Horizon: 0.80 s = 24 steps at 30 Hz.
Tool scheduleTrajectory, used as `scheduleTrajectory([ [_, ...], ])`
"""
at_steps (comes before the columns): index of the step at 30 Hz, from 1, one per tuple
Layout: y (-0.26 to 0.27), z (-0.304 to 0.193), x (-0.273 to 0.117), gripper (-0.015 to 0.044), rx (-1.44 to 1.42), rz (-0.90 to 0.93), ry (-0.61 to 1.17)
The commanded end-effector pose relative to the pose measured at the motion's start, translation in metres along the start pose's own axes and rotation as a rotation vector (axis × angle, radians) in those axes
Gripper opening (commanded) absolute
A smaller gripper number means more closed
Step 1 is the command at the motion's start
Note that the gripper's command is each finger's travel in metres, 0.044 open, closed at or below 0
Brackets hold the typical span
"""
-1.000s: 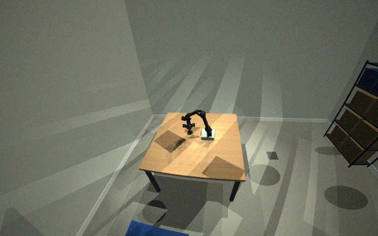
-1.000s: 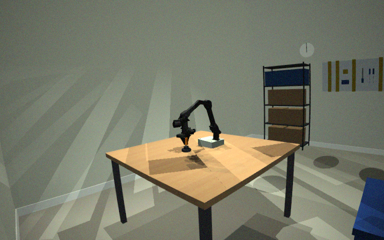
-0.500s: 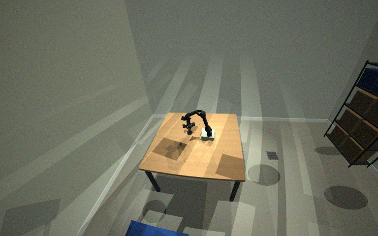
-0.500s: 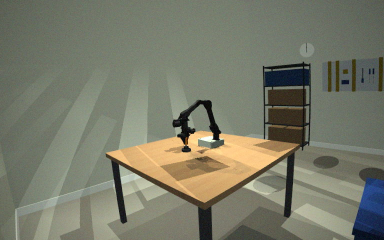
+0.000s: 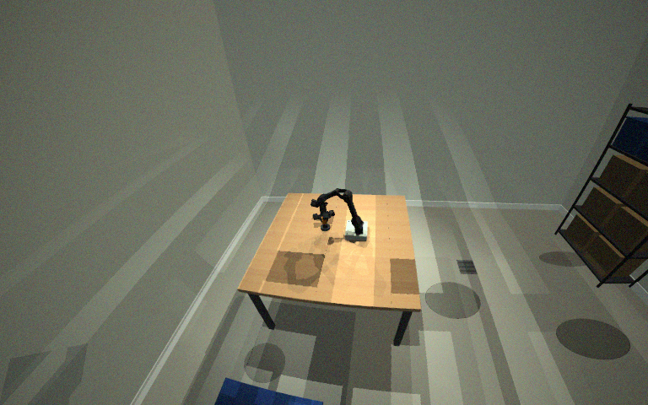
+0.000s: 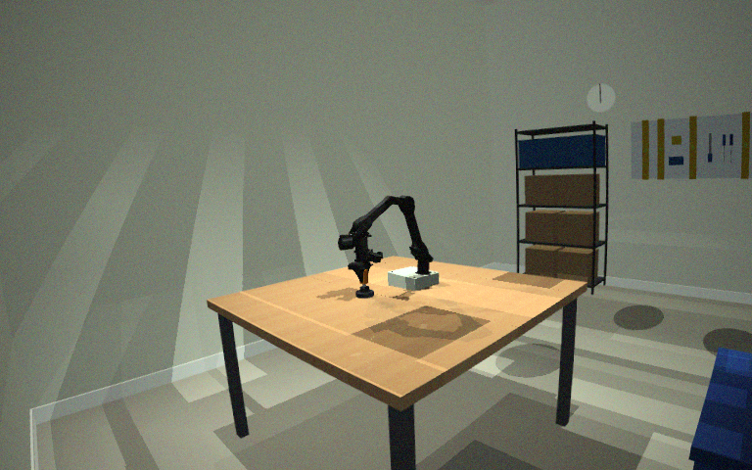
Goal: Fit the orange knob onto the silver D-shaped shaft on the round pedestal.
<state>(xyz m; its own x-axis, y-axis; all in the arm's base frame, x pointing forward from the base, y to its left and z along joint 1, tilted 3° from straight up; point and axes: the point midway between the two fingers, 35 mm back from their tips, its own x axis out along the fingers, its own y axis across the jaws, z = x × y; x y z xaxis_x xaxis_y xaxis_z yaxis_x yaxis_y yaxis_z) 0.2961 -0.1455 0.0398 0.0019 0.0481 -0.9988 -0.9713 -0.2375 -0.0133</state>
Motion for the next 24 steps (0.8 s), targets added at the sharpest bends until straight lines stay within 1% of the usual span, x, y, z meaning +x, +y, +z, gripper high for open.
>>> scheduleTrajectory([
  [1,-0.0003,-0.0011,0.0004,0.0000,-0.007,0.000,0.006],
  [10,-0.0006,-0.0011,-0.0046,0.0000,-0.016,0.000,0.006],
  [16,-0.0010,-0.0012,-0.0042,0.0000,-0.206,0.000,0.006],
  [24,-0.0004,-0.0006,-0.0008,0.0000,-0.217,0.000,0.006],
])
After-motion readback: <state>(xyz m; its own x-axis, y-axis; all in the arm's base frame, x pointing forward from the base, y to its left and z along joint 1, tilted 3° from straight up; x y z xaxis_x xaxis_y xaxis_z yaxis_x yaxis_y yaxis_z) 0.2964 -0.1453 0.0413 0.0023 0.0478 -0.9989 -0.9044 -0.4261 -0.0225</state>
